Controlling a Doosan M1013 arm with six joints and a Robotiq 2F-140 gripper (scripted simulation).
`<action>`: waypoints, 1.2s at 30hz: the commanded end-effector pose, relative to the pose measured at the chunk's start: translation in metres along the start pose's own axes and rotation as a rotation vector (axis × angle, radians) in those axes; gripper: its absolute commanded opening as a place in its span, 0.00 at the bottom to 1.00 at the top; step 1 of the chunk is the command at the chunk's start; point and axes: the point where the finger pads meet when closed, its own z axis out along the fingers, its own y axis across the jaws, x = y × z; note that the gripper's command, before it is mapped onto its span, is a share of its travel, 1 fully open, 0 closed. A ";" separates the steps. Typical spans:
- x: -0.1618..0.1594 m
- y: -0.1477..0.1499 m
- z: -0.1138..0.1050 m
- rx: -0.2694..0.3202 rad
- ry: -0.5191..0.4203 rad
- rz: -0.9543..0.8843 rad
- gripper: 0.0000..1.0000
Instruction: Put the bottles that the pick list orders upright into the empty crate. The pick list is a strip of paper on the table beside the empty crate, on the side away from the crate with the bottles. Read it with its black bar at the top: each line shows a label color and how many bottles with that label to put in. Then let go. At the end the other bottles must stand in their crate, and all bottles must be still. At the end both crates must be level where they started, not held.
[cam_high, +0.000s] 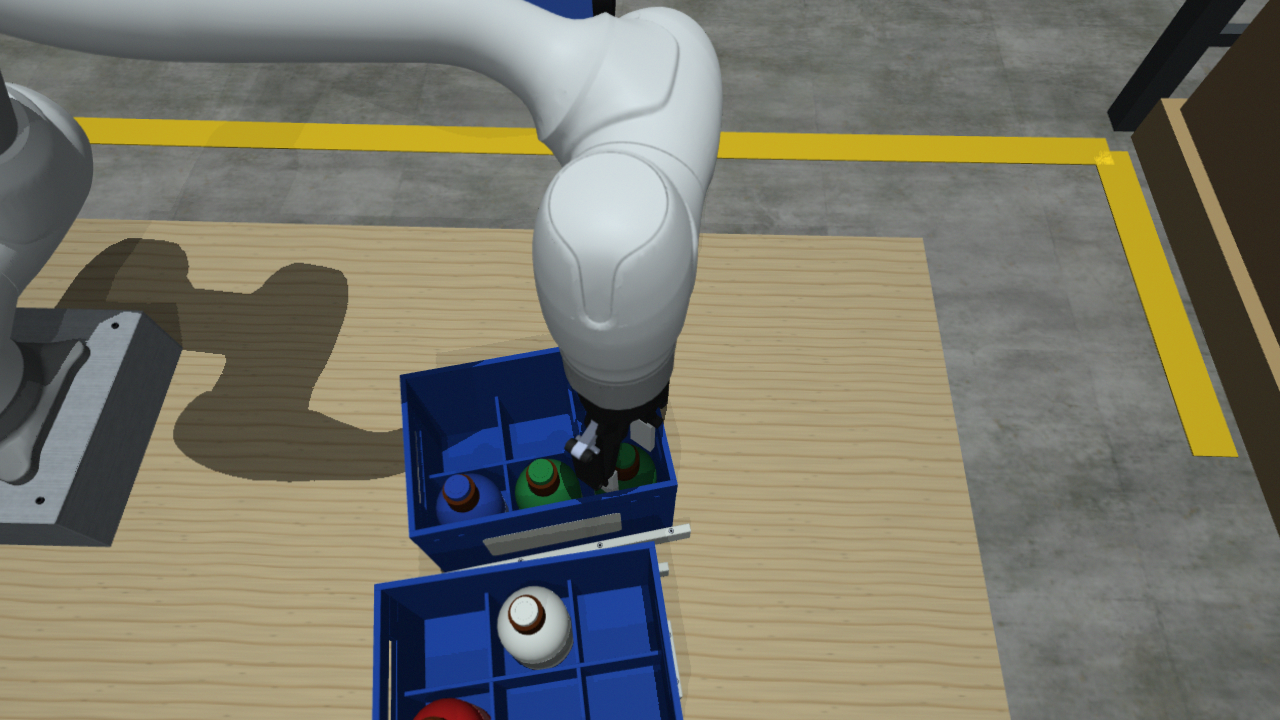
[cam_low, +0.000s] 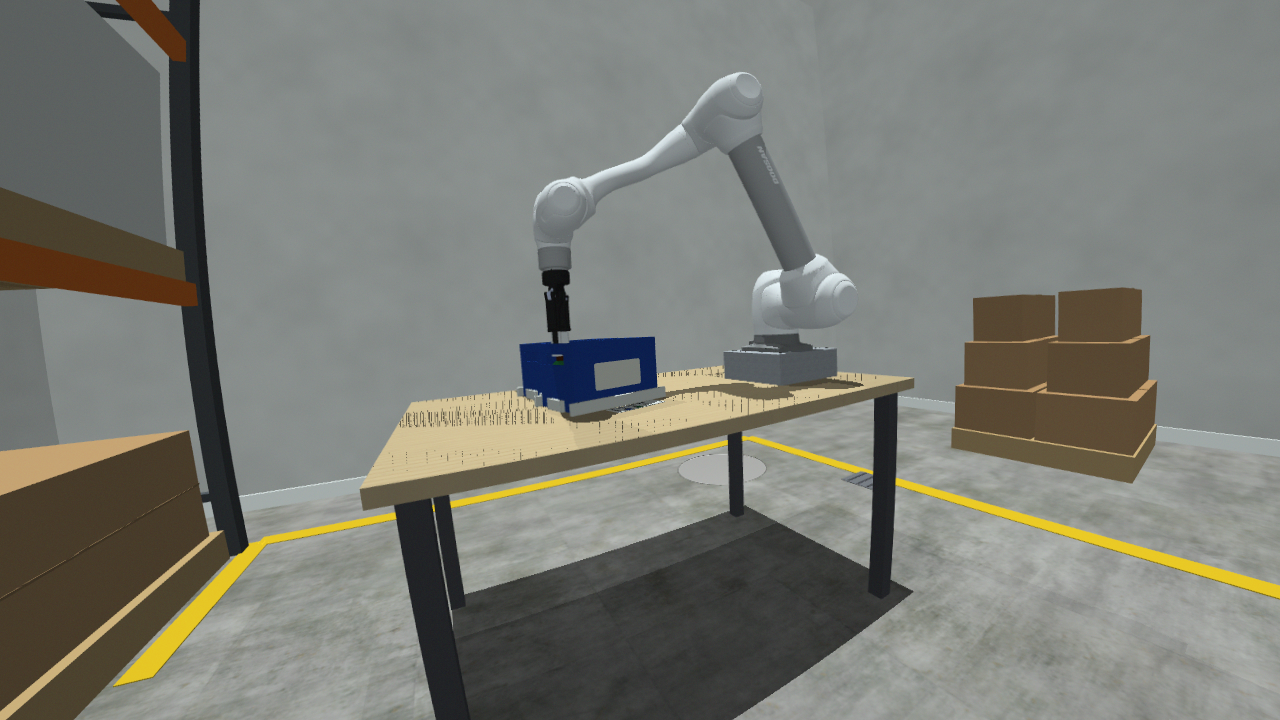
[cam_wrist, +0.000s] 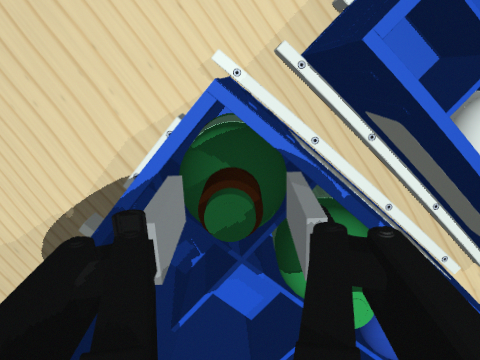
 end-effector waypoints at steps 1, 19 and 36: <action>0.000 0.000 0.000 0.000 0.000 0.000 0.38; 0.000 0.000 0.000 0.000 0.000 0.000 0.38; 0.000 0.000 -0.006 0.000 0.000 0.000 0.38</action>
